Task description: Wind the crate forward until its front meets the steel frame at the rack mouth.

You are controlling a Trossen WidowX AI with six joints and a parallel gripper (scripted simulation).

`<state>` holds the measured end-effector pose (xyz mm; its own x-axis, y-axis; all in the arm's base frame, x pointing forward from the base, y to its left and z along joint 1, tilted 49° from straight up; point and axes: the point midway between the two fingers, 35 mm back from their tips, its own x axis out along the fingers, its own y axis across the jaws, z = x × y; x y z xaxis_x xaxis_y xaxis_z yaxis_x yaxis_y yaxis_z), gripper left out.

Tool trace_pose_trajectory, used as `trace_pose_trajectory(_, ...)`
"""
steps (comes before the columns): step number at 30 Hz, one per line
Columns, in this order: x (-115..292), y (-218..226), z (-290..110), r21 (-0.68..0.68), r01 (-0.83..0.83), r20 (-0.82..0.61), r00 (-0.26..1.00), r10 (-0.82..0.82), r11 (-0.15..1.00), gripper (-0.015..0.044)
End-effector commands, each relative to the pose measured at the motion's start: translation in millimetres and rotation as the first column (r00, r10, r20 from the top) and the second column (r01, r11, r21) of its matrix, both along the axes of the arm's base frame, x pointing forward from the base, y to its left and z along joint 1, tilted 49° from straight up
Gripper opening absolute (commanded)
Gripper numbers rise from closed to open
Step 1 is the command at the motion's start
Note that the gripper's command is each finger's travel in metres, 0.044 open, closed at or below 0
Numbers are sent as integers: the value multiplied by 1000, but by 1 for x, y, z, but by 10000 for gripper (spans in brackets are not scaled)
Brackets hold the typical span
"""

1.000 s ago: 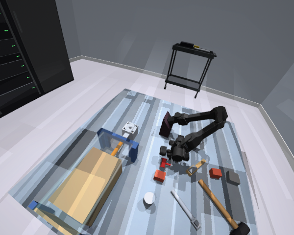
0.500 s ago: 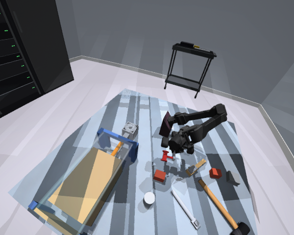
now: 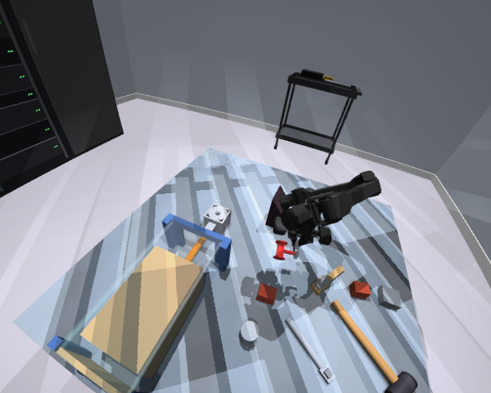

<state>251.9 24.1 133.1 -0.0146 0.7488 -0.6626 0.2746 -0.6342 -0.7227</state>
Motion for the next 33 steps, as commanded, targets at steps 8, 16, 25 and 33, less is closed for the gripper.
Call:
trace_pose_trajectory(8, 2, -45, -44, -16, 5, -3, 1000, -5, 1000, 0)
trace_pose_trajectory(16, -5, -81, -82, -23, 4, -9, 1000, -4, 1000, 0)
trace_pose_trajectory(25, -24, -115, -122, -14, 0, -17, 1000, 0, 1000, 0)
trace_pose_trajectory(33, -23, -114, -121, -51, 12, -12, 1000, -12, 999, 0)
